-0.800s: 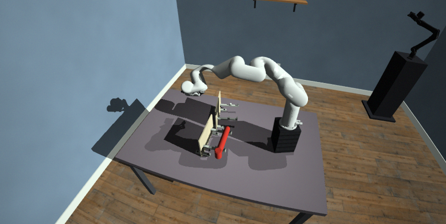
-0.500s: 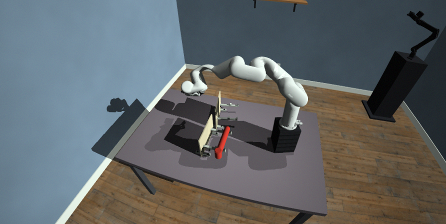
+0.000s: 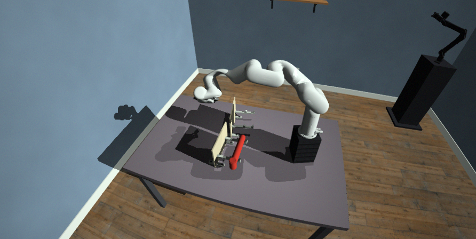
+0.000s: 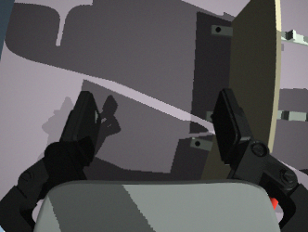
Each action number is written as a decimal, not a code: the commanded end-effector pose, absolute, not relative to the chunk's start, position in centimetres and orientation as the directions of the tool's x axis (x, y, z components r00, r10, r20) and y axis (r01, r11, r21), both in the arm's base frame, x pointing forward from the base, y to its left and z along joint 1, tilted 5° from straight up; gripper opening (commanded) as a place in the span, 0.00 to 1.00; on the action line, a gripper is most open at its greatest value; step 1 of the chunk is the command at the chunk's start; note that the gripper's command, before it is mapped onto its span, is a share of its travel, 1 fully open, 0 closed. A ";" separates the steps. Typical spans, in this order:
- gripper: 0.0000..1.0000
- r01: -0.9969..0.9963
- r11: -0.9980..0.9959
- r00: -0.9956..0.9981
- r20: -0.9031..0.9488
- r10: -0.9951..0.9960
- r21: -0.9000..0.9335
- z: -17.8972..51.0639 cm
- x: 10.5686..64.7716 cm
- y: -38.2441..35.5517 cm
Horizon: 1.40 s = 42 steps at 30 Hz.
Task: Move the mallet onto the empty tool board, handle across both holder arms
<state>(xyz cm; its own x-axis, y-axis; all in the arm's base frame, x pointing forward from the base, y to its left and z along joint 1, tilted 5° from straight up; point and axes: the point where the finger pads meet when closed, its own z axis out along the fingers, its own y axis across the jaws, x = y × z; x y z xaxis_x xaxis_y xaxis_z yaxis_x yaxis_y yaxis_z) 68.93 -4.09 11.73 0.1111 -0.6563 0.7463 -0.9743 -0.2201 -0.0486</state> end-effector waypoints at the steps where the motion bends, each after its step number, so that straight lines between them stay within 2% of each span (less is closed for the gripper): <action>1: 1.00 -0.979 -0.192 0.098 0.680 -0.727 -0.064 10.3 65.8 -1.3; 27: 1.00 -0.995 -0.077 0.046 0.408 -0.912 -0.061 4.2 54.6 7.8; 42: 1.00 -0.999 -0.008 0.000 0.188 -0.982 -0.039 -0.3 46.5 14.4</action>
